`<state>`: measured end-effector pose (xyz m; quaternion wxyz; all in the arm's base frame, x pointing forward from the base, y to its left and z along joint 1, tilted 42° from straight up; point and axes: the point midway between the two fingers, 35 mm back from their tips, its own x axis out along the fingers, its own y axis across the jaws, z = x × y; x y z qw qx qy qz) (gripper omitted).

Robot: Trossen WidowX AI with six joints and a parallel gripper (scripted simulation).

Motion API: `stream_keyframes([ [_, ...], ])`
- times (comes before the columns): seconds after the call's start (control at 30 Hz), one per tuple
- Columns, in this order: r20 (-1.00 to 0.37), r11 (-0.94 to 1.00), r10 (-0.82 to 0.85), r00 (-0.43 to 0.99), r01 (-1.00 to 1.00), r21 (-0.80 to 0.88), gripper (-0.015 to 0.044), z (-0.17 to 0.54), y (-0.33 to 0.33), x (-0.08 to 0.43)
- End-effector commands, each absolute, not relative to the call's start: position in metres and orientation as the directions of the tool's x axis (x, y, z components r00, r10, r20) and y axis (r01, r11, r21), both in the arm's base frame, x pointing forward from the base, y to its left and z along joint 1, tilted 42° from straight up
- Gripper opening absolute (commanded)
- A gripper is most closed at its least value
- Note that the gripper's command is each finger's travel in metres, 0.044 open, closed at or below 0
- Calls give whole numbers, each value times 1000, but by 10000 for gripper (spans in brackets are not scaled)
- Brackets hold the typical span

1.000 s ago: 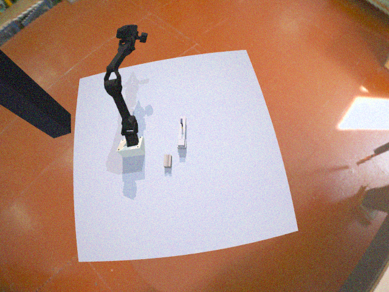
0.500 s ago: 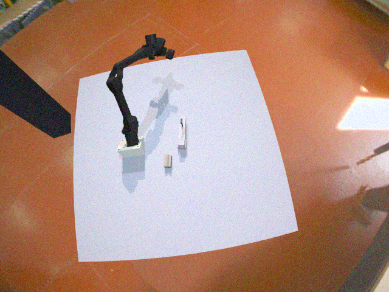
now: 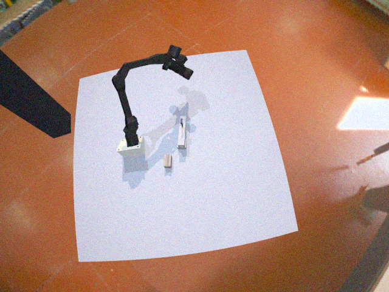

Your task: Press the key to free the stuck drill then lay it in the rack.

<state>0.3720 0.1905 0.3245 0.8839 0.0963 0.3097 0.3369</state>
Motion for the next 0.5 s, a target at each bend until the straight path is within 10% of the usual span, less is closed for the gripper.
stream_keyframes([
  [0.0, -624, 814, 579, 525, -418, 405, 0, 269, 142, 384],
  [0.47, -802, 797, 573, 171, 114, 594, 0, 135, -21, 321],
])
